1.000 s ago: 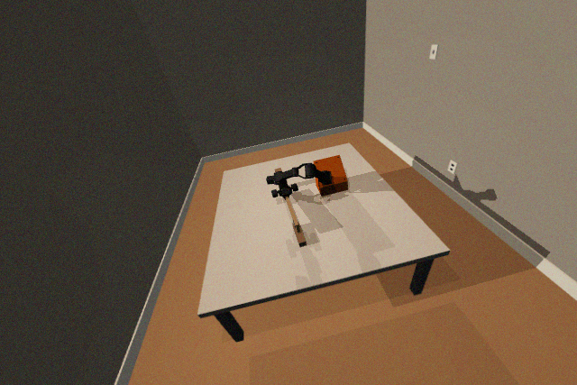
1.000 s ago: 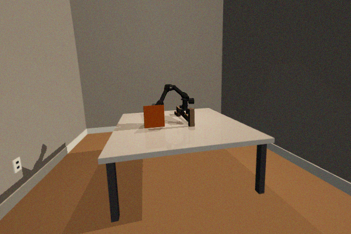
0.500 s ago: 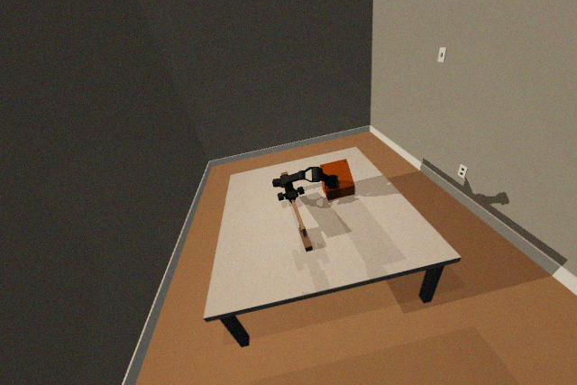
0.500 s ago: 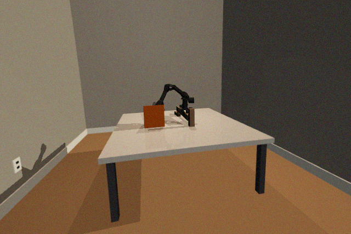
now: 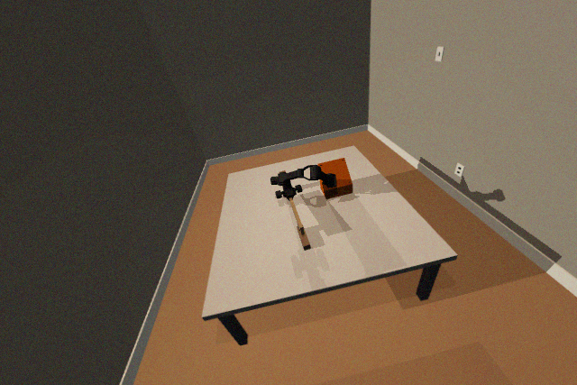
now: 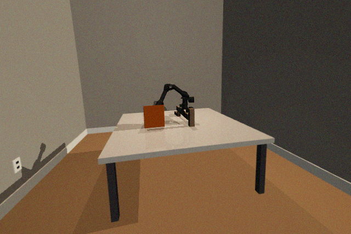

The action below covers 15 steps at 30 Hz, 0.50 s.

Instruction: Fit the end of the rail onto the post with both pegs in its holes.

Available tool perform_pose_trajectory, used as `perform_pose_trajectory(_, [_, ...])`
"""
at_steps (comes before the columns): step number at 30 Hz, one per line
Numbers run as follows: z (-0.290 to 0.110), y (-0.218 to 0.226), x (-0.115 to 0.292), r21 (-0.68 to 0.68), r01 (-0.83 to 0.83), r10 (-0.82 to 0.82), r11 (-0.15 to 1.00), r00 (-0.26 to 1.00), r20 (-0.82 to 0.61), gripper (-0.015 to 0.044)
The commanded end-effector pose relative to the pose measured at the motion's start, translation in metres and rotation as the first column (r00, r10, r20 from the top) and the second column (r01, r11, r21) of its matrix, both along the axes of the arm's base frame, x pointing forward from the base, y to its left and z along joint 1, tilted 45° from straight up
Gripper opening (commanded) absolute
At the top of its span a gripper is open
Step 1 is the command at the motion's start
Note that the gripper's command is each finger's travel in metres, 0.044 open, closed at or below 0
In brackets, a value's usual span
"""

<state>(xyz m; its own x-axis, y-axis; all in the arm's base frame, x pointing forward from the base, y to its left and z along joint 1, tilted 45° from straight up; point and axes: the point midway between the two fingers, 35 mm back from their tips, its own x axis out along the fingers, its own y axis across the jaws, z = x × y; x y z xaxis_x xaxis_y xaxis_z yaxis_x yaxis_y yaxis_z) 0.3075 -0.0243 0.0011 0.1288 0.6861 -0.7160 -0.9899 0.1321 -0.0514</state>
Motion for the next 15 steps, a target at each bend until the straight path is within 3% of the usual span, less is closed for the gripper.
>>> perform_pose_trajectory(1, [0.0041, -0.0038, 0.0027, 0.004, 0.008, -0.008, 1.000, 1.000, 0.012, 0.0000])
perform_pose_trajectory(15, [-0.0006, 0.0008, 0.0022, 0.005, 0.008, -0.008, 1.000, 1.000, 0.012, 0.0000])
